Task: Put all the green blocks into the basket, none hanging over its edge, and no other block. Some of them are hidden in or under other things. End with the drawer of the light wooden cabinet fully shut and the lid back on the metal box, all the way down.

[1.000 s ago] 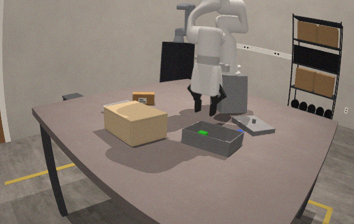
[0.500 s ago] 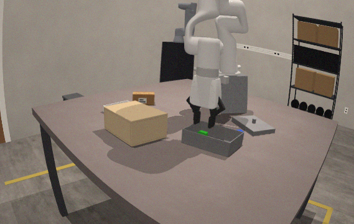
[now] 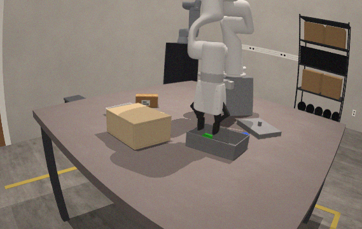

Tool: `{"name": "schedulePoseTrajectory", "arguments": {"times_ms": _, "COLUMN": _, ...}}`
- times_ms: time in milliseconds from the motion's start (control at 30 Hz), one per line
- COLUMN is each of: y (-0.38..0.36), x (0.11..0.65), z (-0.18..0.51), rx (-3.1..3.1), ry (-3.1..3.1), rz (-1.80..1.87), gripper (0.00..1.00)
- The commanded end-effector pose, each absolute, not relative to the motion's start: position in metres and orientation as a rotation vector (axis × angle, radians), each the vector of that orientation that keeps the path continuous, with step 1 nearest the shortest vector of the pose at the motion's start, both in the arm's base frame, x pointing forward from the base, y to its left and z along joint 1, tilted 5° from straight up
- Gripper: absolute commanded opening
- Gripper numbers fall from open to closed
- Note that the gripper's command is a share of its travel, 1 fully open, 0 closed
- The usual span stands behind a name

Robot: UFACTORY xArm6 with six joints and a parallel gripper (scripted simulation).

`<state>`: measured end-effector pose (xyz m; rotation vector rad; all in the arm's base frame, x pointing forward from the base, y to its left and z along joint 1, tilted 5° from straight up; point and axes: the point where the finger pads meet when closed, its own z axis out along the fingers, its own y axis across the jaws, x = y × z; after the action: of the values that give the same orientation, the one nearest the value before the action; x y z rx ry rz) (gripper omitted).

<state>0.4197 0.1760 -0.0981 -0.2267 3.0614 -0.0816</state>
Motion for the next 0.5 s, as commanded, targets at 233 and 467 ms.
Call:
{"name": "schedulePoseTrajectory", "arguments": {"times_ms": 233, "y": 0.1769, "x": 0.4216, "z": -0.0972, "rx": -0.227, "ry": 3.058, "rz": -0.08, "gripper": 0.57}}
{"name": "schedulePoseTrajectory", "arguments": {"times_ms": 467, "y": 0.1773, "x": 0.4226, "z": -0.0971, "rx": -0.227, "ry": 3.058, "rz": -0.08, "gripper": 0.57}}
